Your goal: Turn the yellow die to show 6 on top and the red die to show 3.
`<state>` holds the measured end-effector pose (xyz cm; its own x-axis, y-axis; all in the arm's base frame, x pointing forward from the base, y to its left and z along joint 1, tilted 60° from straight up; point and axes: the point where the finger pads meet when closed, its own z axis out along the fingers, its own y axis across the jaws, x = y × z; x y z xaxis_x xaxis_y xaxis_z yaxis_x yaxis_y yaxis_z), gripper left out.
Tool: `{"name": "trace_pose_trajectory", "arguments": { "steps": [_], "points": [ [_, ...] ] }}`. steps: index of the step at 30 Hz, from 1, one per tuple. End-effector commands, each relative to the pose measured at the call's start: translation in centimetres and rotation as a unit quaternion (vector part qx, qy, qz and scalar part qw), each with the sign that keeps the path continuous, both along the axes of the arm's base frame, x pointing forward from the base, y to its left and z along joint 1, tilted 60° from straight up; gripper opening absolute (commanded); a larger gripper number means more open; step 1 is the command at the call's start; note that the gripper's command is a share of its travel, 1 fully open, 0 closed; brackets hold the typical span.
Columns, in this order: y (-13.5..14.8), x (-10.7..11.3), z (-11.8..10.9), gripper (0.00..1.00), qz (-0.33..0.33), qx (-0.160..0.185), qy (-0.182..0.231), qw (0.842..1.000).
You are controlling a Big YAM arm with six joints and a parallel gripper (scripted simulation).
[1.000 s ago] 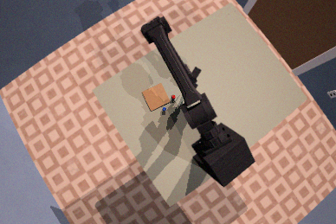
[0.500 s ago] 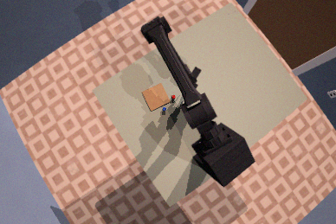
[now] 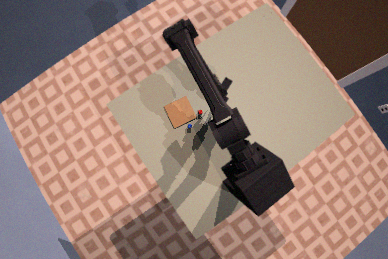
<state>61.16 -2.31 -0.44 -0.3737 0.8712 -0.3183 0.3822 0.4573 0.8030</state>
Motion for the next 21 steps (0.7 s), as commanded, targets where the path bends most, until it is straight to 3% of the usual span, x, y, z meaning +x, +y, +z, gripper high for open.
{"name": "trace_pose_trajectory", "arguments": {
  "steps": [1, 21],
  "points": [
    [0.34, 0.06, -0.63, 0.34, -0.001, 0.002, 0.002, 1.0],
    [0.47, -0.73, -1.32, 0.34, -0.001, 0.003, 0.009, 1.0]
  ]
}}
